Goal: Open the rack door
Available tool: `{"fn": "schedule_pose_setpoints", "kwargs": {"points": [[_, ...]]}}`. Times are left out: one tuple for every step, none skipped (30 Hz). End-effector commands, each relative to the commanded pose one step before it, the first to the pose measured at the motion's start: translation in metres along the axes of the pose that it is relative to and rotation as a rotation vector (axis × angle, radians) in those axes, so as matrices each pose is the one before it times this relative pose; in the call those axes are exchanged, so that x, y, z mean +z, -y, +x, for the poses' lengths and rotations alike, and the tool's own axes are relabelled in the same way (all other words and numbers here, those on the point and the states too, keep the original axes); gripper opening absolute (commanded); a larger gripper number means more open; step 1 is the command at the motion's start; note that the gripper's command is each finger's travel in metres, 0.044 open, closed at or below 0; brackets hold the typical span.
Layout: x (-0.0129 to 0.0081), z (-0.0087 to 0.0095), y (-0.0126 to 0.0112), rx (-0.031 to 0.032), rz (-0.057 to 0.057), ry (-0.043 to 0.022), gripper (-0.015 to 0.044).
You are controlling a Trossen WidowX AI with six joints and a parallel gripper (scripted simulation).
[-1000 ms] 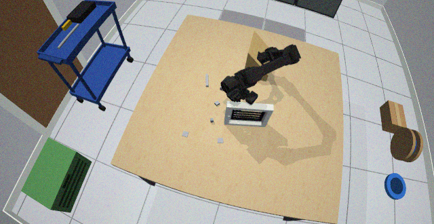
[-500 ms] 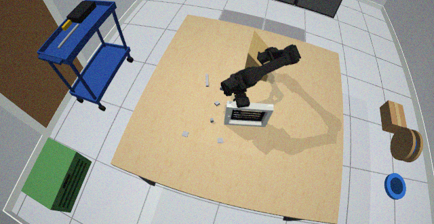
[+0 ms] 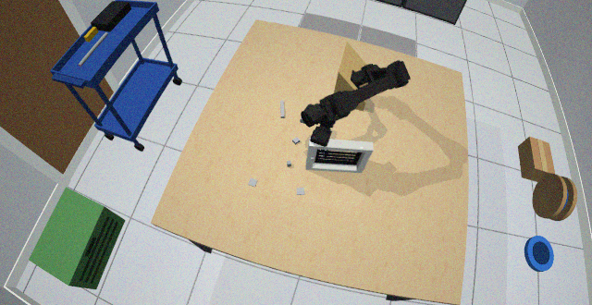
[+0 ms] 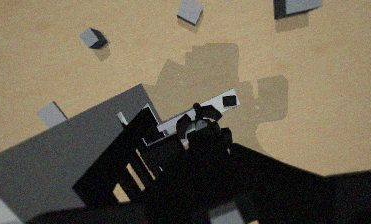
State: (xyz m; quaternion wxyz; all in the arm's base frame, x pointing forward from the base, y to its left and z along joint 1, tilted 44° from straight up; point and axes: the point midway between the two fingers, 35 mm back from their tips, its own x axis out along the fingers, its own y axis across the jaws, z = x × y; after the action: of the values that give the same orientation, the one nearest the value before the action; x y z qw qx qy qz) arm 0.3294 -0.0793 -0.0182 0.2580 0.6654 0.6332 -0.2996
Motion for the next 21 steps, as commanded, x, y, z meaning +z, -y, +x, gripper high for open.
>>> {"fn": "schedule_pose_setpoints", "kwargs": {"points": [[-0.00111, -0.00027, -0.00001, 0.00096, 0.0425, -0.00441, 0.0009], [0.00000, 0.00000, 0.00000, 0.00000, 0.0000, 0.00000, 0.0009], [0.00000, 0.00000, 0.00000, 0.00000, 0.0000, 0.00000, 0.0009], [0.00000, 0.00000, 0.00000, 0.00000, 0.0000, 0.00000, 0.0009], [0.00000, 0.00000, 0.00000, 0.00000, 0.0000, 0.00000, 0.0035], [0.00000, 0.00000, 0.00000, 0.00000, 0.0000, 0.00000, 0.0061], [0.00000, 0.00000, 0.00000, 0.00000, 0.0000, 0.00000, 0.0088], [0.00000, 0.00000, 0.00000, 0.00000, 0.0000, 0.00000, 0.0114], [0.00000, 0.00000, 0.00000, 0.00000, 0.0000, 0.00000, 0.0140], [0.00000, 0.00000, 0.00000, 0.00000, 0.0000, 0.00000, 0.0166], [0.00000, 0.00000, 0.00000, 0.00000, 0.0000, 0.00000, 0.0193], [0.00000, 0.00000, 0.00000, 0.00000, 0.0000, 0.00000, 0.0219], [0.00000, 0.00000, 0.00000, 0.00000, 0.0000, 0.00000, 0.0245], [0.00000, 0.00000, 0.00000, 0.00000, 0.0000, 0.00000, 0.0271], [0.00000, 0.00000, 0.00000, 0.00000, 0.0000, 0.00000, 0.0281], [0.00000, 0.00000, 0.00000, 0.00000, -0.0082, 0.00000, 0.0281], [0.00000, 0.00000, 0.00000, 0.00000, -0.0246, 0.00000, 0.0281], [0.00000, 0.00000, 0.00000, 0.00000, -0.0409, 0.00000, 0.0281], [0.00000, 0.00000, 0.00000, 0.00000, -0.0495, 0.00000, 0.0281], [0.00000, 0.00000, 0.00000, 0.00000, -0.0496, 0.00000, 0.0281], [0.00000, 0.00000, 0.00000, 0.00000, -0.0496, 0.00000, 0.0281]]}}
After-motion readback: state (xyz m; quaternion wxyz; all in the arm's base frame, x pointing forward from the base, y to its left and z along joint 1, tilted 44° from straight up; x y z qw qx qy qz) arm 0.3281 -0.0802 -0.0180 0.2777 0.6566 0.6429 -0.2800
